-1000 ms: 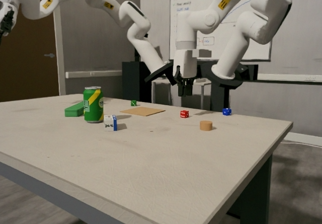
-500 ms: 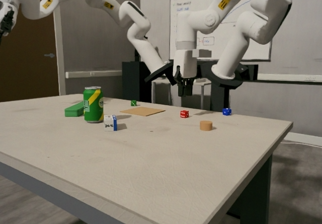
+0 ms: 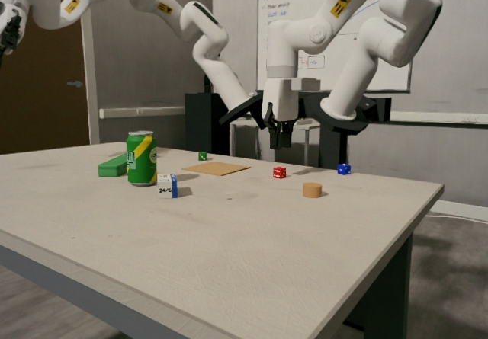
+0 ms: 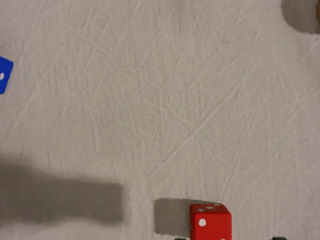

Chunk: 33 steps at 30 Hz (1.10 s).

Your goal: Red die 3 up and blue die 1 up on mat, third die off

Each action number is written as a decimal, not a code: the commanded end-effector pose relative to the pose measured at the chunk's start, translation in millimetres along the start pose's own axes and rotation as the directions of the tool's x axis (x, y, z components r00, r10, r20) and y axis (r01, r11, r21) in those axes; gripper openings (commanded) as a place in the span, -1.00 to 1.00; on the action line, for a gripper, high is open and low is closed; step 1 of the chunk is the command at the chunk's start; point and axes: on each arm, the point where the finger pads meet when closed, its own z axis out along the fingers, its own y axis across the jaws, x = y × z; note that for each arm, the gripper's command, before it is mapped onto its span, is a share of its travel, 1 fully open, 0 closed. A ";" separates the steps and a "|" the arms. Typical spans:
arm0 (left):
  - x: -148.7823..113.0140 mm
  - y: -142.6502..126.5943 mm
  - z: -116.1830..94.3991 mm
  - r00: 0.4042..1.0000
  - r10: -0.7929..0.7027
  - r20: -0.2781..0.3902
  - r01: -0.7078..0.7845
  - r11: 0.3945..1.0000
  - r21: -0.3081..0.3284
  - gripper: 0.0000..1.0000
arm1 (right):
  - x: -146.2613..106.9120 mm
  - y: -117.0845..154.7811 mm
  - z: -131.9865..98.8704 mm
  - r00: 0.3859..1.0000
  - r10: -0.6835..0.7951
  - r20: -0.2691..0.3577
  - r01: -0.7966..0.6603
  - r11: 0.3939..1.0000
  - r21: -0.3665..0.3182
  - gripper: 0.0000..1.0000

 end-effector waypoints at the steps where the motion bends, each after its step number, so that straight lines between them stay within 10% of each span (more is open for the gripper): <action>1: -0.1 1.1 4.4 1.000 -0.001 0.000 0.001 1.000 -0.003 -0.15 | 2.2 -0.7 -2.3 1.000 -0.002 -0.005 0.002 1.000 -0.001 1.00; 33: -0.3 1.3 41.8 1.000 -0.001 0.000 0.001 1.000 -0.003 -0.15 | 2.2 -0.7 -2.3 1.000 -0.002 -0.005 0.002 1.000 -0.001 1.00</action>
